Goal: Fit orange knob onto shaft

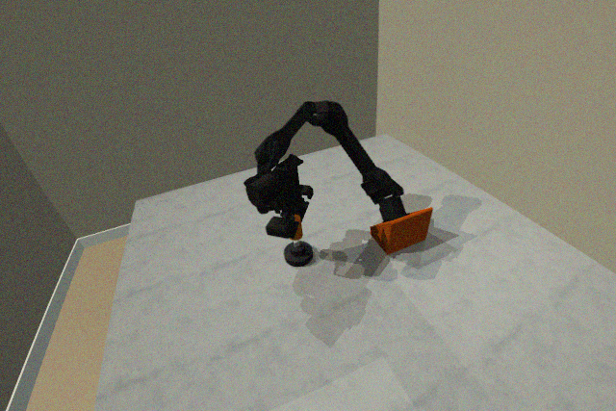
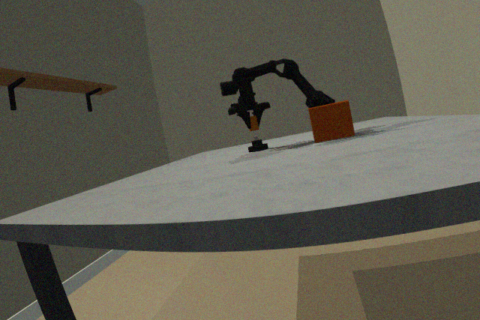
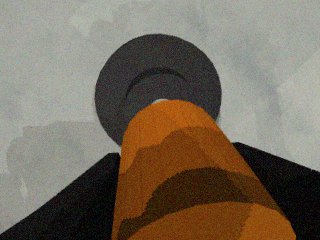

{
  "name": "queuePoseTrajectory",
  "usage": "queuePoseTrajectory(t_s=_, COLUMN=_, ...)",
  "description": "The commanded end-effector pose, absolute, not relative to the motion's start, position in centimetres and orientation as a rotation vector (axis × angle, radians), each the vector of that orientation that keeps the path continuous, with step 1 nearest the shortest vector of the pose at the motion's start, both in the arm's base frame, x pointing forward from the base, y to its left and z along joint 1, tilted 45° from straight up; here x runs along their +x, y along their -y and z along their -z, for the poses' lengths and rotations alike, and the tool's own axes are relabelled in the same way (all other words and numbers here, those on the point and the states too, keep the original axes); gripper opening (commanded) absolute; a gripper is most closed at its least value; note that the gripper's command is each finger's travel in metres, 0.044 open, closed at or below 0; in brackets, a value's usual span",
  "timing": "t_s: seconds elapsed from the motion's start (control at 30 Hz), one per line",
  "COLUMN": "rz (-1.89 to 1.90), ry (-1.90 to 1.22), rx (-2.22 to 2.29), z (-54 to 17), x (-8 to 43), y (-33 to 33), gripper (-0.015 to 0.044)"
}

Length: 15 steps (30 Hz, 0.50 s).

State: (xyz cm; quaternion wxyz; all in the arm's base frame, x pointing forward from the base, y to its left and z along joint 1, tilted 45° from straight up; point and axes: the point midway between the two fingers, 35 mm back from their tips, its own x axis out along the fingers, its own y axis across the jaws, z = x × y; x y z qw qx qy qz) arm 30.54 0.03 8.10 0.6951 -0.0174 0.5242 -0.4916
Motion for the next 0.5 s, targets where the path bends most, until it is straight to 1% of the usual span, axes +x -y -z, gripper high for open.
queuePoseTrajectory(t_s=0.0, rz=1.156, ry=-1.108, rx=0.04, z=-8.01, x=30.49, y=-0.12, gripper=0.0)
queuePoseTrajectory(t_s=0.47, rz=1.366, ry=-0.858, rx=0.354, z=-8.19, x=30.6, y=0.07, gripper=0.0)
